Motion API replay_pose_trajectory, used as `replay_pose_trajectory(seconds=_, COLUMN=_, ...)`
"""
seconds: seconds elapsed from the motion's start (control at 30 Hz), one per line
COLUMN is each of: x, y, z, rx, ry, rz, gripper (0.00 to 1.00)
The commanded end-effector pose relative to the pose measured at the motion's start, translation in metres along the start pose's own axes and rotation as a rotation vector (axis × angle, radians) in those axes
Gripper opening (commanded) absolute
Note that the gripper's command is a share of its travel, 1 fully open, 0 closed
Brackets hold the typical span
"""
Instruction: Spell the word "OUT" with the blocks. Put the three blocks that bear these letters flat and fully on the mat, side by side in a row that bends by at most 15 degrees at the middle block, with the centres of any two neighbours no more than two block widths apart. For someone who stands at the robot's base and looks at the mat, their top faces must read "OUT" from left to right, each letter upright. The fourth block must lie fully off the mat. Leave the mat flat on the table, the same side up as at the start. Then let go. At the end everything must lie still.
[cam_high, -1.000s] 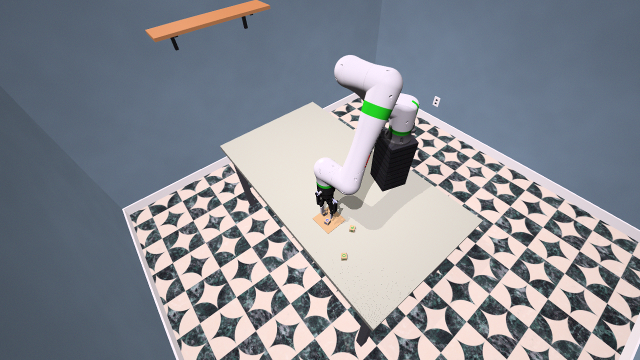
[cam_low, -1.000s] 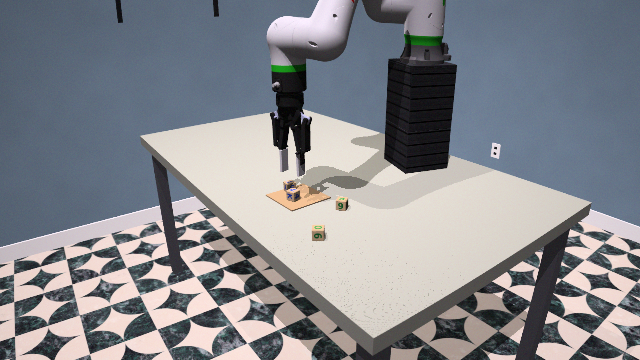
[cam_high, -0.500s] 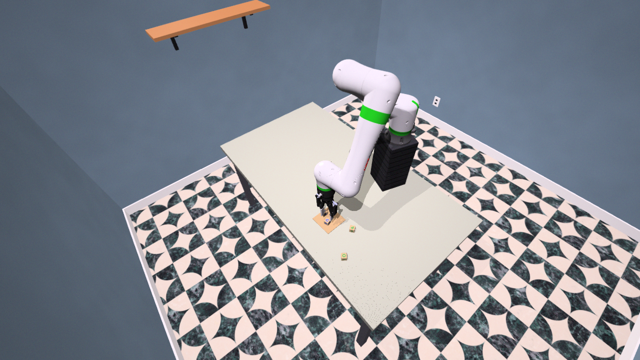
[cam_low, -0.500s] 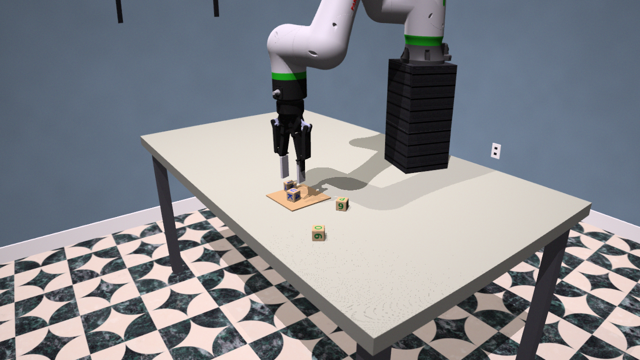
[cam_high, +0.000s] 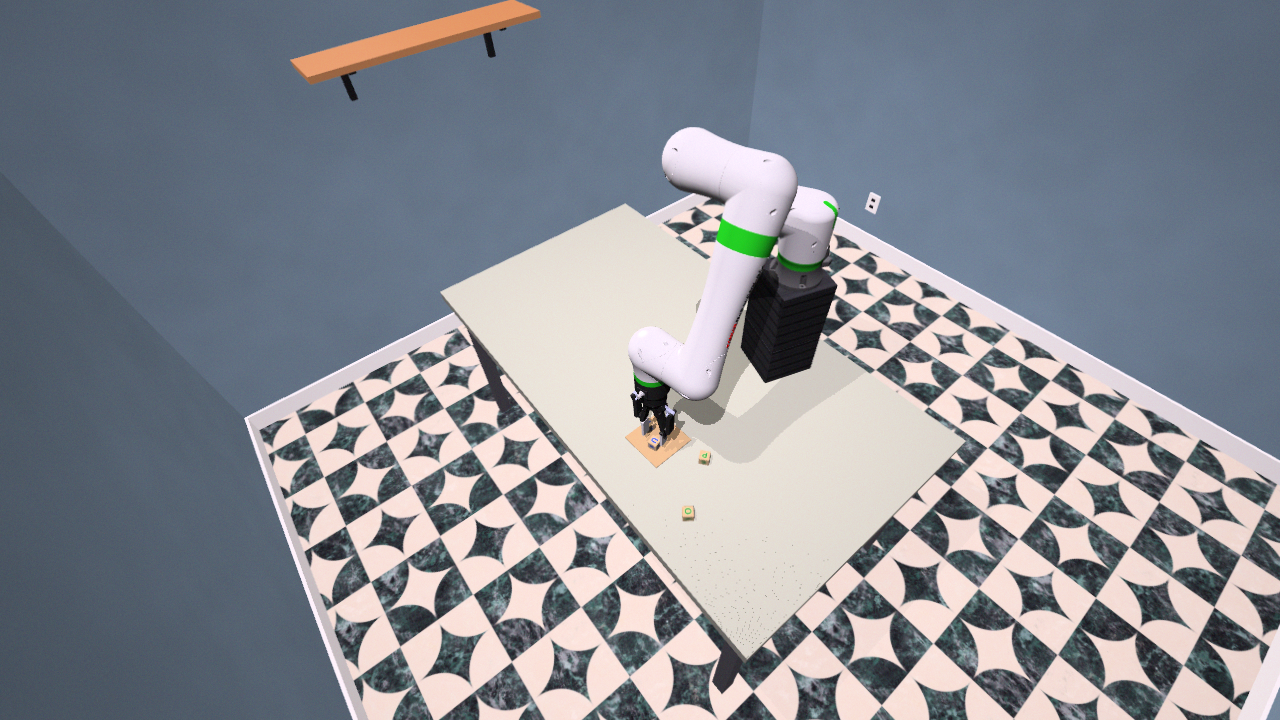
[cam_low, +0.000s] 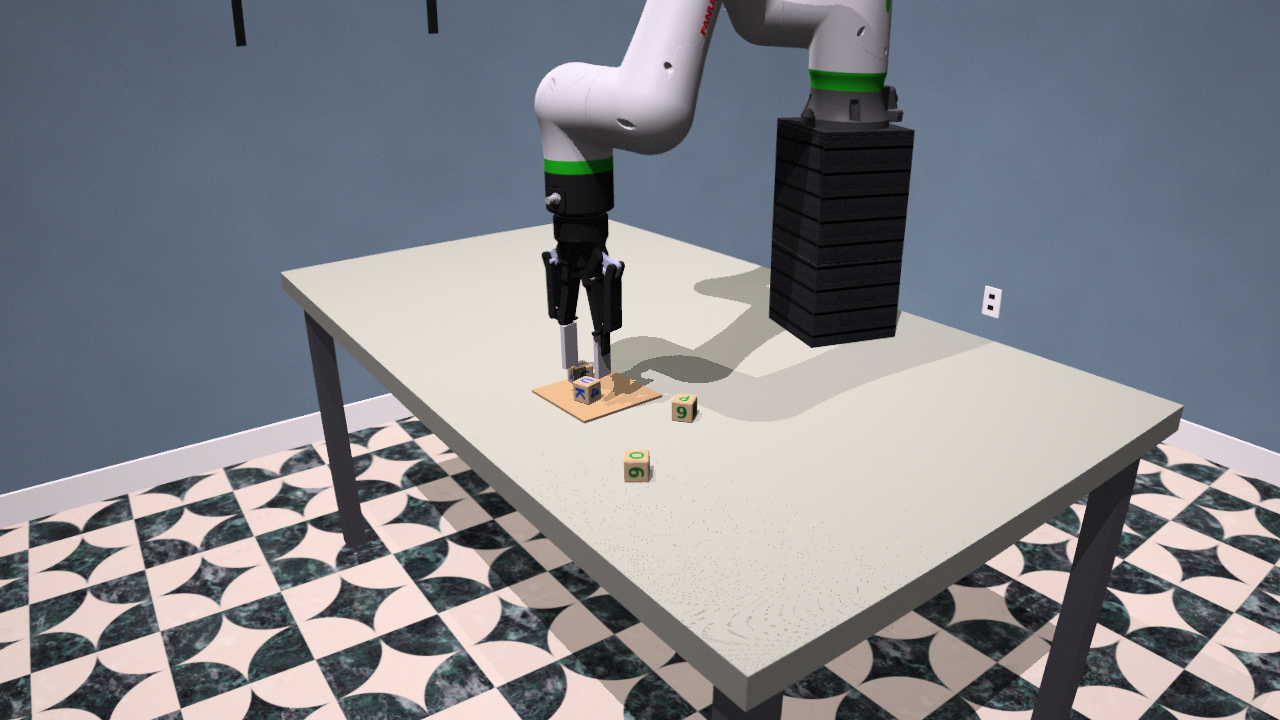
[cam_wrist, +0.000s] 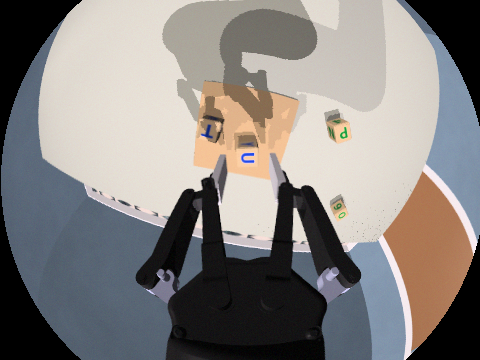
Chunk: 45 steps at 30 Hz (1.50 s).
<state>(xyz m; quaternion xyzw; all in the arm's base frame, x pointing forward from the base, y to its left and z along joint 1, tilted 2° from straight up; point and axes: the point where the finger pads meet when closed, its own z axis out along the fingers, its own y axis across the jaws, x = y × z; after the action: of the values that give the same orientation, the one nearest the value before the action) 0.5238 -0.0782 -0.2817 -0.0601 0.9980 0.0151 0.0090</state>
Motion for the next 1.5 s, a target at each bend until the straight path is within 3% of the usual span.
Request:
replay_pose_trajectory(seconds=0.0, x=0.000, y=0.000, z=0.002, rx=0.000, ry=0.000, rz=0.000, gripper=0.37)
replay_pose_trajectory(seconds=0.83, x=0.000, y=0.000, z=0.007, rx=0.000, ry=0.000, rz=0.000, gripper=0.37)
replay_pose_trajectory(seconds=1.47, x=0.000, y=0.000, z=0.038, rx=0.000, ry=0.000, rz=0.000, gripper=0.37)
